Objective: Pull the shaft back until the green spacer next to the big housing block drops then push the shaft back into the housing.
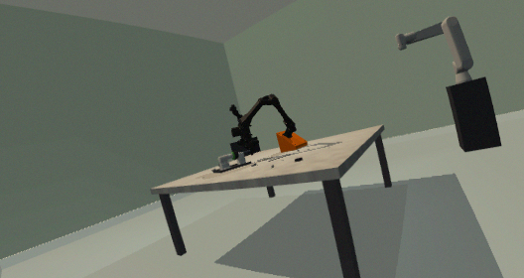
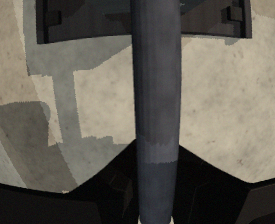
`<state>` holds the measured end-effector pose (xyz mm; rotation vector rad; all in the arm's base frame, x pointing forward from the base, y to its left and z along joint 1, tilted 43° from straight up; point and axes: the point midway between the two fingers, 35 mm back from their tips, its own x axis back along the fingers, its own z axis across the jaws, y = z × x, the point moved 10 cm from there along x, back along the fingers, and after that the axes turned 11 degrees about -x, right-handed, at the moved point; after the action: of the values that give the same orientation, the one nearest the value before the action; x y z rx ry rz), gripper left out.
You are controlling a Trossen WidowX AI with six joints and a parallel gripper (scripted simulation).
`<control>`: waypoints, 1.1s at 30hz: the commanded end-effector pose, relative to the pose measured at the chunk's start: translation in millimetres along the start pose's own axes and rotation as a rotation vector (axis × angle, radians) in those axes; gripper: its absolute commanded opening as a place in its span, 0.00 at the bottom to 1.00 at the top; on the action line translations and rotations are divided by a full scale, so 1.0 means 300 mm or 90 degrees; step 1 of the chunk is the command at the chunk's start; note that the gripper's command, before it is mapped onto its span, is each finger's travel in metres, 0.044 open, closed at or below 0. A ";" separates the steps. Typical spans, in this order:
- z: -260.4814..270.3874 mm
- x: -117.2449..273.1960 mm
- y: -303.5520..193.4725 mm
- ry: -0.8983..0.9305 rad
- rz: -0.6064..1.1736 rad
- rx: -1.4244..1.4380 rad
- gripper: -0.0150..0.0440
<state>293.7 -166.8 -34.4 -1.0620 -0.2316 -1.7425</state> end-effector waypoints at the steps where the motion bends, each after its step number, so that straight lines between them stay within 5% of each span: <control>1: -0.001 -0.001 -0.005 -0.001 0.003 0.001 0.25; 33: -0.003 -0.001 -0.017 -0.001 0.003 0.001 0.25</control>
<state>290.3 -165.6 -33.7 -1.0622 -0.2312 -1.7424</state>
